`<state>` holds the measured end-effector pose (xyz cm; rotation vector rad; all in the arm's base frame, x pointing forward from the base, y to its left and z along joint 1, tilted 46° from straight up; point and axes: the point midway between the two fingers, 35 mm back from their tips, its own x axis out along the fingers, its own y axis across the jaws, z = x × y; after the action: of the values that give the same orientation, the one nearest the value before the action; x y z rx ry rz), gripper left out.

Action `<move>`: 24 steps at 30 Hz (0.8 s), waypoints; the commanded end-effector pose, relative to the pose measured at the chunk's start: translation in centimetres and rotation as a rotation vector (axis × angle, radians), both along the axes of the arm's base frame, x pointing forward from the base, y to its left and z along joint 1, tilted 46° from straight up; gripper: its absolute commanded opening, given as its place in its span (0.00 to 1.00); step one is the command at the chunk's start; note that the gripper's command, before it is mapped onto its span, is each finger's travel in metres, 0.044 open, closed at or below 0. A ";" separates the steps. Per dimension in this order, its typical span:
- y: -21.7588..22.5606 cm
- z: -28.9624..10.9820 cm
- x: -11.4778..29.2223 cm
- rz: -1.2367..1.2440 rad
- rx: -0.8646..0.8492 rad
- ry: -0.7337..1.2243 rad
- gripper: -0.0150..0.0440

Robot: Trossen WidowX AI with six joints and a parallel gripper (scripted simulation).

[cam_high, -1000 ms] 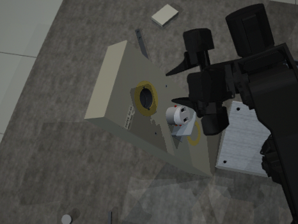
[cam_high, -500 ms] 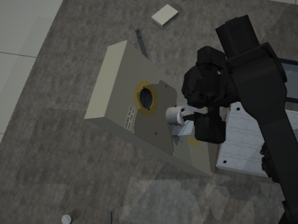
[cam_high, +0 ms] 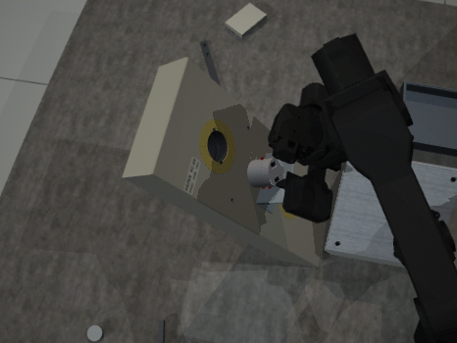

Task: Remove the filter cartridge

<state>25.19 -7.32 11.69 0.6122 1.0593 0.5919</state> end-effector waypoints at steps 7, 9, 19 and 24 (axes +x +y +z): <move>1.3 -1.1 0.6 -0.002 0.000 0.006 0.77; 1.5 -1.3 0.7 -0.002 0.000 0.006 0.77; 2.7 -2.2 1.2 -0.002 0.002 0.004 0.77; 2.6 -2.3 1.3 0.002 0.001 0.007 0.73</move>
<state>26.46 -4.62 9.37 0.6151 1.0665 0.5931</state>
